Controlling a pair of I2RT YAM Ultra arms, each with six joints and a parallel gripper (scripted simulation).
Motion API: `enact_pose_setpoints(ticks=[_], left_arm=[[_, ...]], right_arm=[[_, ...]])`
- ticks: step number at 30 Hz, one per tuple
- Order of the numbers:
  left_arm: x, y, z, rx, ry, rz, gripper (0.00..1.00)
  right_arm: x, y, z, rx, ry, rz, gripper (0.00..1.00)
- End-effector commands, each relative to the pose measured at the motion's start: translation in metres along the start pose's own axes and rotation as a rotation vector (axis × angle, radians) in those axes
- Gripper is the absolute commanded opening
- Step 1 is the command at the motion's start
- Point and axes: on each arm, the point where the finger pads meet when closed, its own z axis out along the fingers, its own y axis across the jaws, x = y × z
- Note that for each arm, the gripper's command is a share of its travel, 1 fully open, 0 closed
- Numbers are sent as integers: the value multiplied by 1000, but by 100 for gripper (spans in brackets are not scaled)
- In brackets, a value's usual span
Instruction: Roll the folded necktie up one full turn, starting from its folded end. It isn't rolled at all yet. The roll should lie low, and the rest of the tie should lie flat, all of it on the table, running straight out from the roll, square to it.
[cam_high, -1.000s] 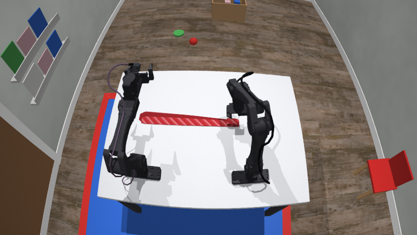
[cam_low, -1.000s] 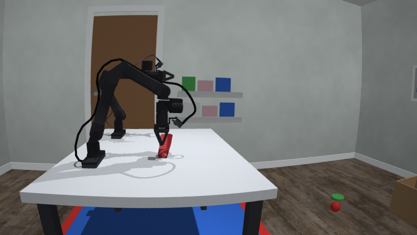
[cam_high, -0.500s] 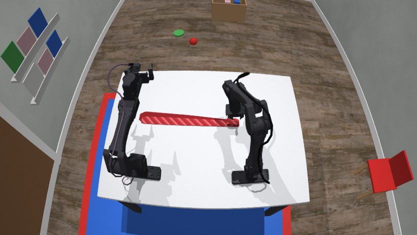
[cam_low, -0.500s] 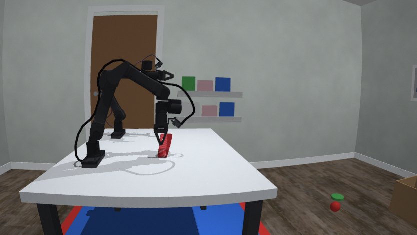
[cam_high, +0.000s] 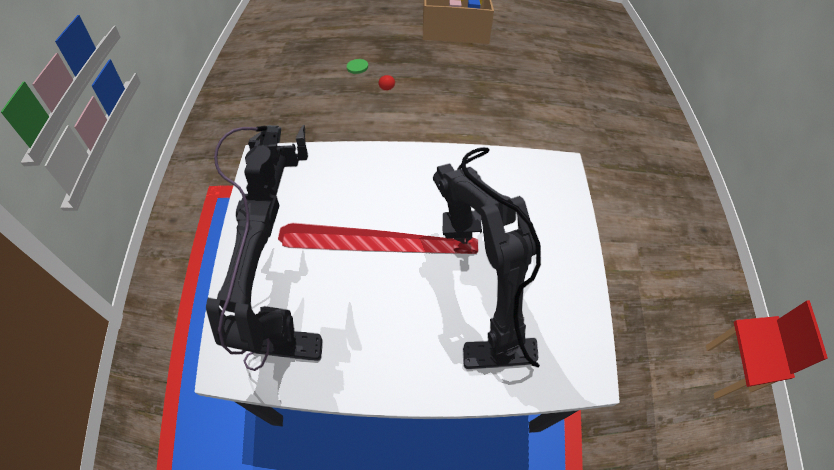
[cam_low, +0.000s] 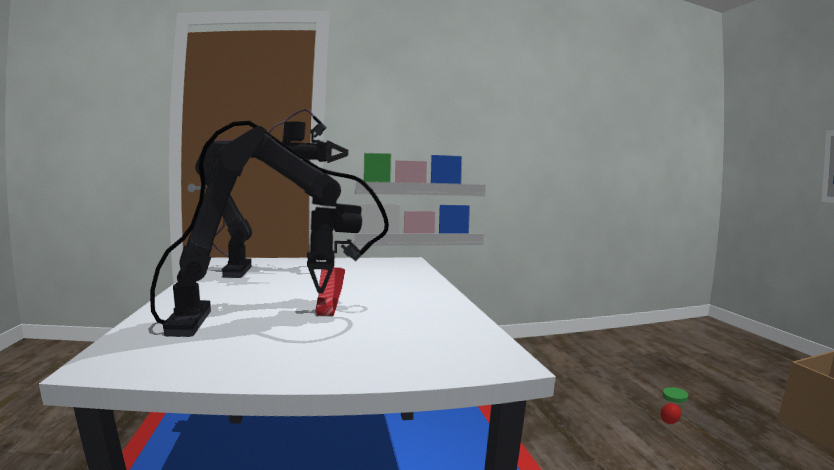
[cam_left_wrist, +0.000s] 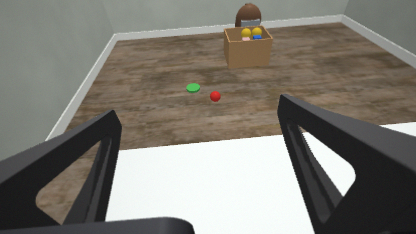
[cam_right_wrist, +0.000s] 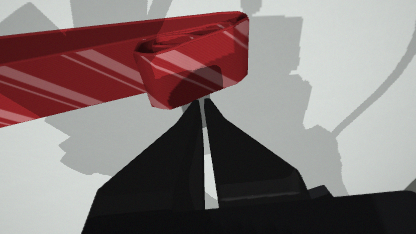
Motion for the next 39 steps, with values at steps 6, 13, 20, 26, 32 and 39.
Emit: enact_pose_setpoints(ticks=[6,13,20,26,32,39], left_arm=[[-19,2,-3,0,-41,-13,100],[-19,2,-3,0,-41,-13,100],[-19,2,-3,0,-41,-13,100],[-19,2,-3,0,-41,-13,100],[-19,2,-3,0,-41,-13,100],[-19,2,-3,0,-41,-13,100]], right_arm=[[-15,5,-3,-15,-53,20,4],[-15,6,1,-15,-53,20,4],[-15,7,6,-15,-53,20,4],[-15,8,10,-15,-53,20,4],[-15,9,14,-15,-53,20,4],[-15,10,19,-15,-53,20,4]])
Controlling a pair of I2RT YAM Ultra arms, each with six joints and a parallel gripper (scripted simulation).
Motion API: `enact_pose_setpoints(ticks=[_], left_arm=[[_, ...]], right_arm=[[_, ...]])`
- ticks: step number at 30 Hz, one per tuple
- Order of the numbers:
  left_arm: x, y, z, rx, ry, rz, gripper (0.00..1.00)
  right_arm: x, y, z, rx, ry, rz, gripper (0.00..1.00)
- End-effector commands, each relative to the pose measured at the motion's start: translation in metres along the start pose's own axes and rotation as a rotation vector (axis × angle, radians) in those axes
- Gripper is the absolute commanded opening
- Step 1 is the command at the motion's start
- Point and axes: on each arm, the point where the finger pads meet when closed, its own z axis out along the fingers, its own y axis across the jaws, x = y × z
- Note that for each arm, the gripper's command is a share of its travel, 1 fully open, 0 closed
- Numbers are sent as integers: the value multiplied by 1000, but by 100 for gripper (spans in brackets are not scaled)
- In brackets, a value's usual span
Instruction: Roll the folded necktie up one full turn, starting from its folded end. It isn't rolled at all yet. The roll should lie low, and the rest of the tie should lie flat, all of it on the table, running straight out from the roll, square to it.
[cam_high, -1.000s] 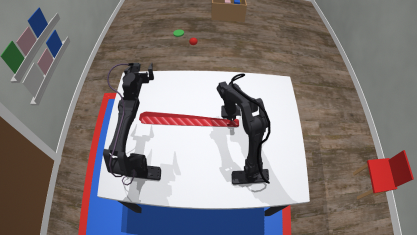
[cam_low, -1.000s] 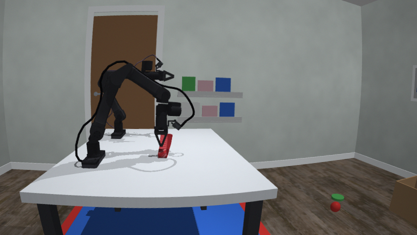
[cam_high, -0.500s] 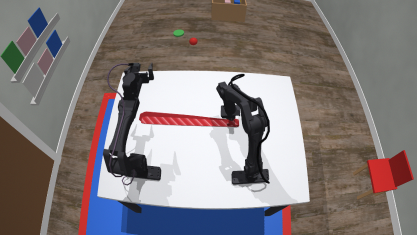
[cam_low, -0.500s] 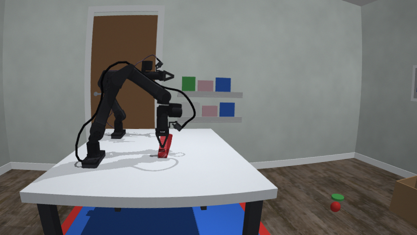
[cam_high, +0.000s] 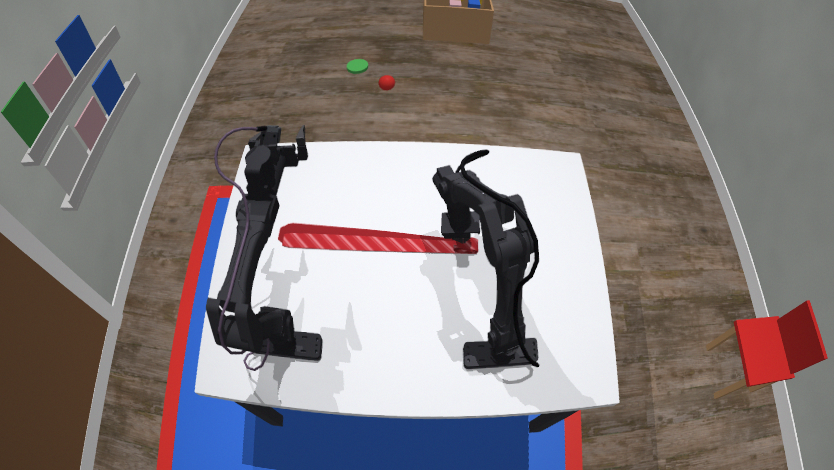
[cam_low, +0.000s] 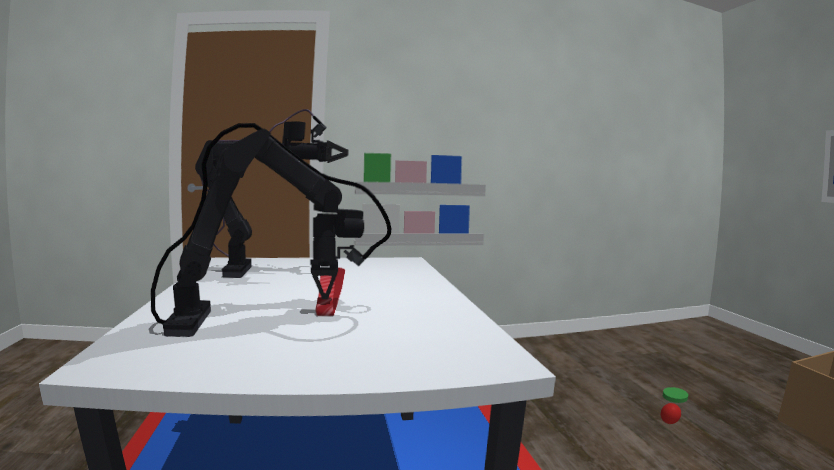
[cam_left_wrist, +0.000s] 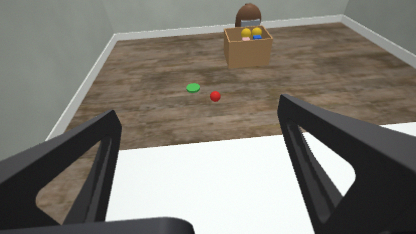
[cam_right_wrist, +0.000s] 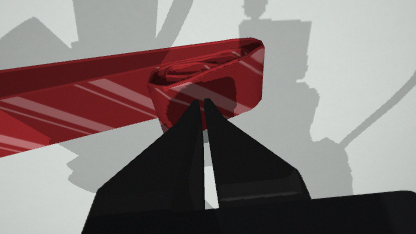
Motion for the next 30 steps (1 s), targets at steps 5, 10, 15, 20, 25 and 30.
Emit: enact_pose_setpoints(ticks=[5,10,15,20,25,30], left_arm=[[-19,2,-3,0,-41,-13,100],[-19,2,-3,0,-41,-13,100],[-19,2,-3,0,-41,-13,100],[-19,2,-3,0,-41,-13,100],[-19,2,-3,0,-41,-13,100],[-19,2,-3,0,-41,-13,100]], right_arm=[[-4,4,6,0,-20,5,4],[-4,4,10,0,-20,5,4],[-4,5,14,0,-20,5,4],[-4,6,17,0,-20,5,4],[-4,6,17,0,-20,5,4],[-4,6,17,0,-20,5,4]])
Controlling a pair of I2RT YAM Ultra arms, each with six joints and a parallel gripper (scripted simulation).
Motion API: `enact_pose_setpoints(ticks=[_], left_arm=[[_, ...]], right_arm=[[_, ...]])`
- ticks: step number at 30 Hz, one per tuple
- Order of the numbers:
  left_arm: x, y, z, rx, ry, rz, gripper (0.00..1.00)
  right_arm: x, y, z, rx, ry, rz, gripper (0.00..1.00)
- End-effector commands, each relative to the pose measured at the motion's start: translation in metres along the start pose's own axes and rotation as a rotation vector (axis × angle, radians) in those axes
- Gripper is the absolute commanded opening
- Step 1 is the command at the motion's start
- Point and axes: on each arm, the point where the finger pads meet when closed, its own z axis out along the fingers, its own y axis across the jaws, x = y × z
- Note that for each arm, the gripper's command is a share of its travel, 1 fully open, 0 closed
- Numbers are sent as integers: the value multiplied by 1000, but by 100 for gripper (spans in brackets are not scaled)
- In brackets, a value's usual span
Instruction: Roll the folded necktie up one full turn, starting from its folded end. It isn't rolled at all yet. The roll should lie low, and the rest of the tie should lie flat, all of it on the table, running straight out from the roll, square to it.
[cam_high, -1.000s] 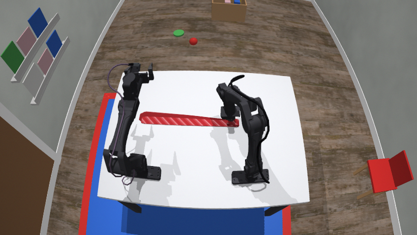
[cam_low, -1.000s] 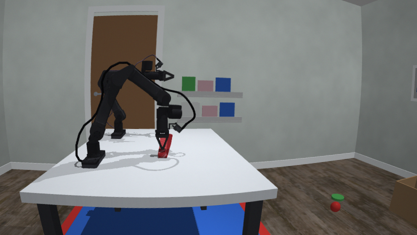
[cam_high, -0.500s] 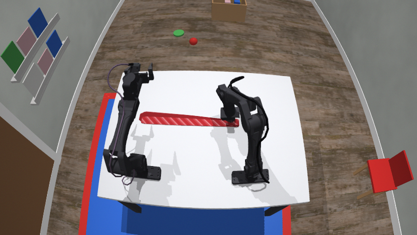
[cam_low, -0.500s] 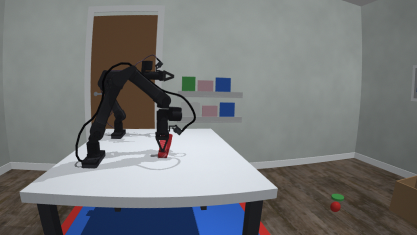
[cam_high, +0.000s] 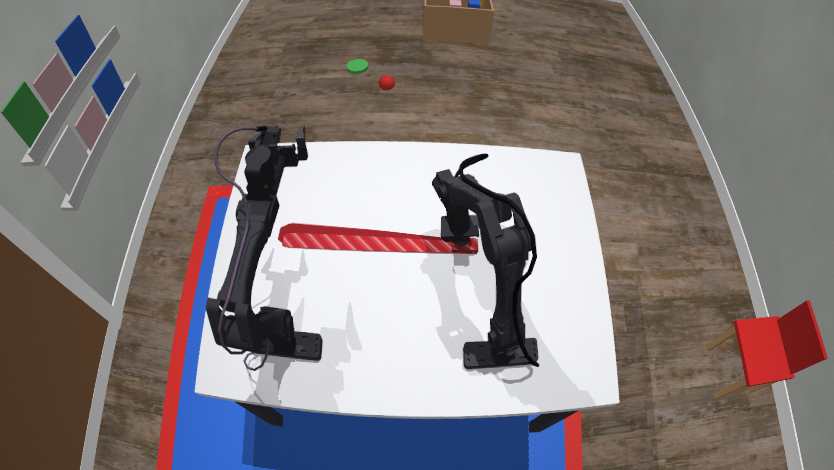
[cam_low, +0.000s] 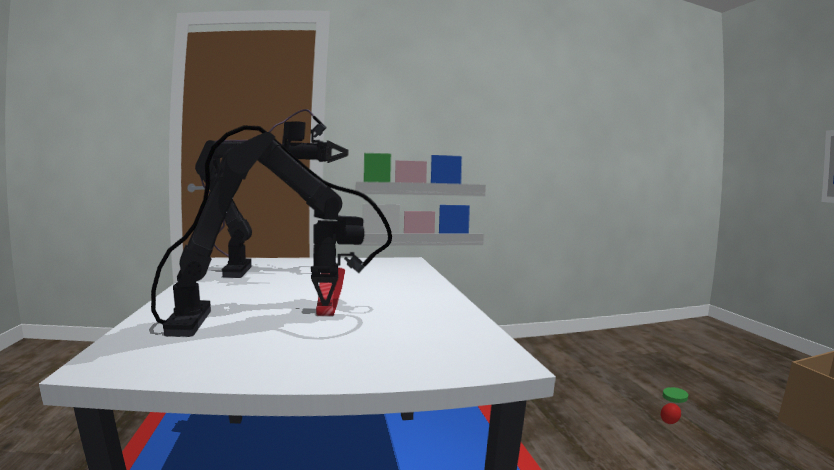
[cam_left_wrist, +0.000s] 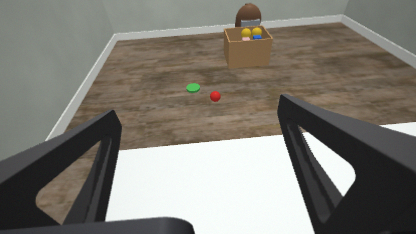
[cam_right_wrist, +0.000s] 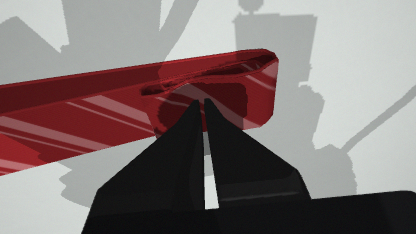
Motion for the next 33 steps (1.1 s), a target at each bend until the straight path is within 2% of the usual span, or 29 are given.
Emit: enact_pose_setpoints(ticks=[1,33], left_arm=[[-19,2,-3,0,-41,-13,100],[-19,2,-3,0,-41,-13,100]], right_arm=[[-3,2,0,-1,-23,6,4],[-3,1,-7,-1,-23,6,4]])
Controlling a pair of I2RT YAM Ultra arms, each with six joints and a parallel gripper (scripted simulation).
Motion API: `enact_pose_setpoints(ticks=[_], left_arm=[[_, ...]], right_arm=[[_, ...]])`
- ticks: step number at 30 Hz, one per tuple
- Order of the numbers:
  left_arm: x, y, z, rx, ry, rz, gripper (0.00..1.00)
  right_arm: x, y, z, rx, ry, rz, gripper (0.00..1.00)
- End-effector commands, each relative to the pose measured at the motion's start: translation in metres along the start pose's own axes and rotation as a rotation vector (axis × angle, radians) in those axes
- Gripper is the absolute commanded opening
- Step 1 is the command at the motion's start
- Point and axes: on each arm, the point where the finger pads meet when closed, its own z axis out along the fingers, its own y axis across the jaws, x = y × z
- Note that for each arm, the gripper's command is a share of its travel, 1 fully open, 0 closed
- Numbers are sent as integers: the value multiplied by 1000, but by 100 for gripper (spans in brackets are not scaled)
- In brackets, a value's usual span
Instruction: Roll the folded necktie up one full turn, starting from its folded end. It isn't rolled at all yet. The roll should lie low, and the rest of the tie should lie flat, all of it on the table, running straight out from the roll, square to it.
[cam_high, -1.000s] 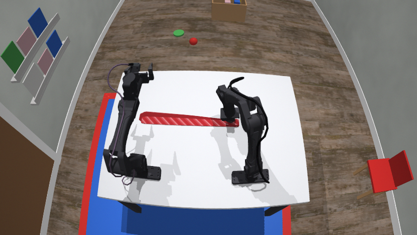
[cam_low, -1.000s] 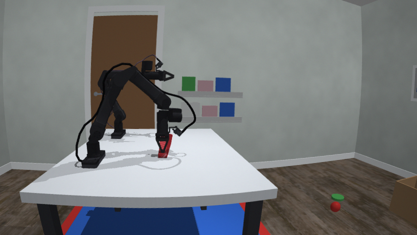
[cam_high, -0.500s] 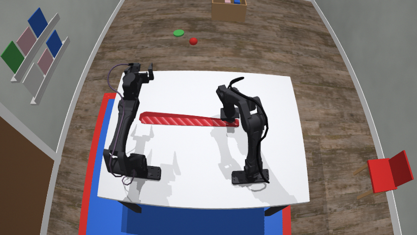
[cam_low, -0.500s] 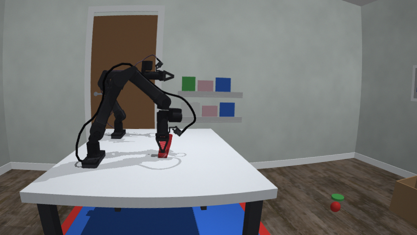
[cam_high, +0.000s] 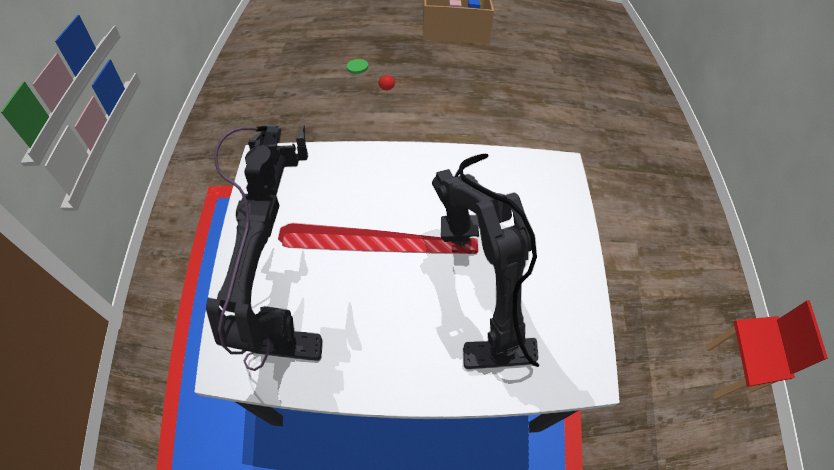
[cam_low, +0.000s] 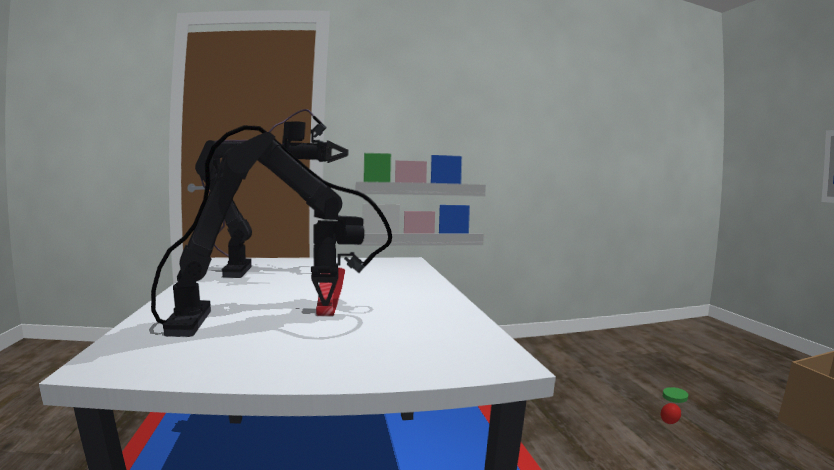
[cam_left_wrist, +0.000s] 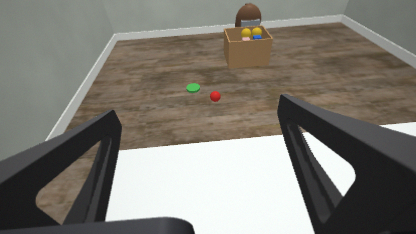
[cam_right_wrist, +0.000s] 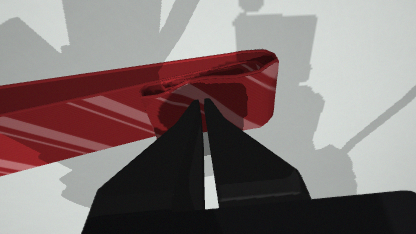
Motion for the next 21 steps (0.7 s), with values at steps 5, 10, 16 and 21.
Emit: enact_pose_setpoints(ticks=[5,10,16,21], left_arm=[[-19,2,-3,0,-41,-13,100],[-19,2,-3,0,-41,-13,100],[-19,2,-3,0,-41,-13,100],[-19,2,-3,0,-41,-13,100]], right_arm=[[-3,0,-12,-1,-21,6,4],[-3,-1,-15,-1,-21,6,4],[-3,-2,-20,-1,-21,6,4],[-3,-3,-25,-1,-21,6,4]])
